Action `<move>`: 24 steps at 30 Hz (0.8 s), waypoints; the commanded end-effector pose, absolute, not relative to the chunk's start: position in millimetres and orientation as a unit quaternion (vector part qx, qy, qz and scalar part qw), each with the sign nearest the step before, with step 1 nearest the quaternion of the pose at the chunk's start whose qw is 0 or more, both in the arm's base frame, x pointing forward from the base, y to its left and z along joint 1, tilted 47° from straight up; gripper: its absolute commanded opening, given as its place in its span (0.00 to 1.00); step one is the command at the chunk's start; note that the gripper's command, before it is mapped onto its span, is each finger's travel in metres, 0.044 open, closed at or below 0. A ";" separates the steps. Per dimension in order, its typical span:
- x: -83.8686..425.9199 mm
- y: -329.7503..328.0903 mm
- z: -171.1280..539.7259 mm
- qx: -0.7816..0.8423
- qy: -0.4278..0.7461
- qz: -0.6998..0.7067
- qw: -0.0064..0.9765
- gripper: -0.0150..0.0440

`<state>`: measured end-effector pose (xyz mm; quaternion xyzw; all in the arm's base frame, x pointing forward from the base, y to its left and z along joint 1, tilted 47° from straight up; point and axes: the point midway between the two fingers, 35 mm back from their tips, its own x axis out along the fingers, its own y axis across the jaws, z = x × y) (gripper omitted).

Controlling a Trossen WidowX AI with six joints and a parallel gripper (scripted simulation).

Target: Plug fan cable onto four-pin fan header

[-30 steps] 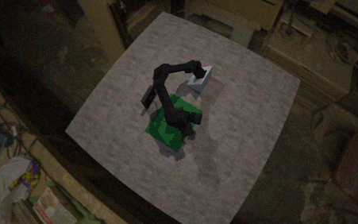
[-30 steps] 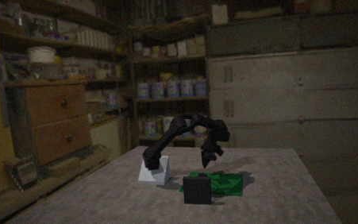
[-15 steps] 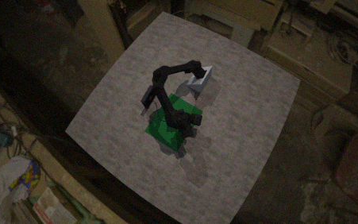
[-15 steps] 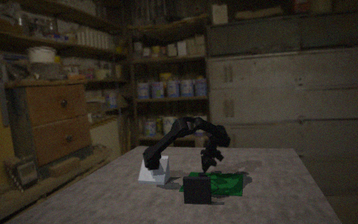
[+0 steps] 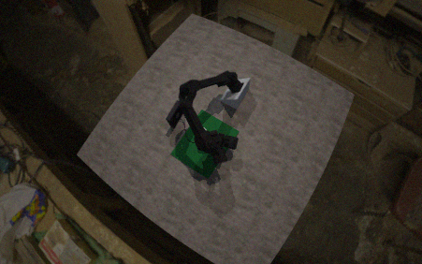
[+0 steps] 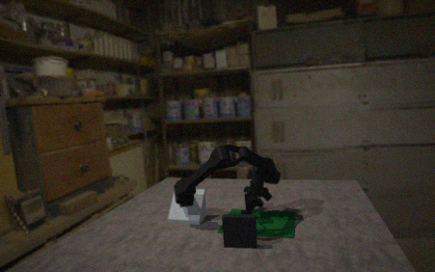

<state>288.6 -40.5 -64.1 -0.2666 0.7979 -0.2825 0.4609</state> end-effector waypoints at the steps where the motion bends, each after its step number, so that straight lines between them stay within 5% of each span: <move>1: 286.5 -43.9 -67.0 -0.270 0.799 -0.281 0.458 0.61; 7: 288.0 -41.9 -65.3 -0.266 0.798 -0.283 0.460 0.39; 17: 288.1 -41.5 -65.0 -0.267 0.798 -0.283 0.460 0.25; 24: 291.5 -26.9 -51.7 -0.267 0.799 -0.281 0.460 0.25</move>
